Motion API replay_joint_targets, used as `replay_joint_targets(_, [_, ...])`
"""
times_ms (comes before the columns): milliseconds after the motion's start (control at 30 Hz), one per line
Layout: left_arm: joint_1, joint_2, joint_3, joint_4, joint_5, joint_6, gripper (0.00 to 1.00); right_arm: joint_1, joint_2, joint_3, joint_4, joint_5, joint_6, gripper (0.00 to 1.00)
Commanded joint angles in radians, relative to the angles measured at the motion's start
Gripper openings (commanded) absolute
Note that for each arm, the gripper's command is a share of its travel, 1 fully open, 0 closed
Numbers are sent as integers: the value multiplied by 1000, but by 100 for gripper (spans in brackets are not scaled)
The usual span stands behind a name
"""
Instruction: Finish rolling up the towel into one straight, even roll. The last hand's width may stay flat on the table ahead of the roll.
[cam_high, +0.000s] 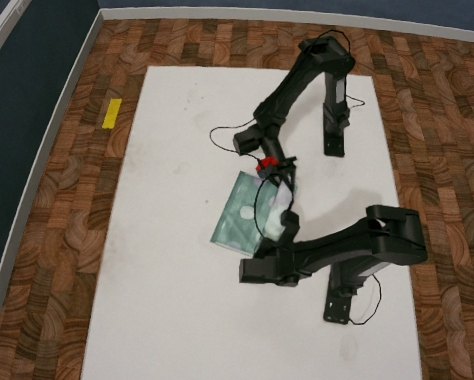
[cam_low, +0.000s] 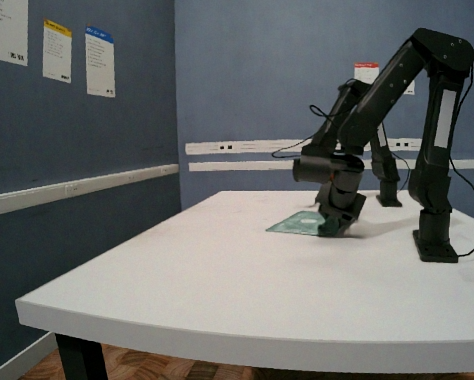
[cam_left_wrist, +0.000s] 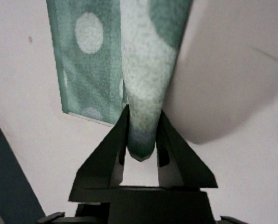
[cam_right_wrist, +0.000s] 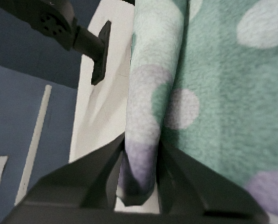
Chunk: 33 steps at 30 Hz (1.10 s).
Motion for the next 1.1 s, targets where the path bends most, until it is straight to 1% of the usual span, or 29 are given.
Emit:
replay_joint_targets(0, [-11, 10, 2, 3, 23, -11, 32, -8, 6, 23, 0, -29, -10, 30])
replay_joint_targets(300, [-11, 10, 2, 3, 23, -11, 30, -8, 6, 23, 0, -29, -10, 30])
replay_joint_targets(600, [-11, 10, 2, 3, 23, -11, 30, -7, -15, 33, -30, -30, -8, 63])
replay_joint_targets(667, [-11, 10, 2, 3, 23, -11, 30, -7, -15, 33, -30, -30, -8, 63])
replay_joint_targets(867, [-11, 10, 2, 3, 23, -11, 30, -7, -27, 40, -49, -30, -8, 85])
replay_joint_targets(967, [-13, 15, 10, -7, 19, -14, 30, -22, -30, 50, -82, -29, -32, 85])
replay_joint_targets(1067, [-20, 29, 30, -33, 9, -23, 30, -58, -38, 71, -155, -25, -88, 85])
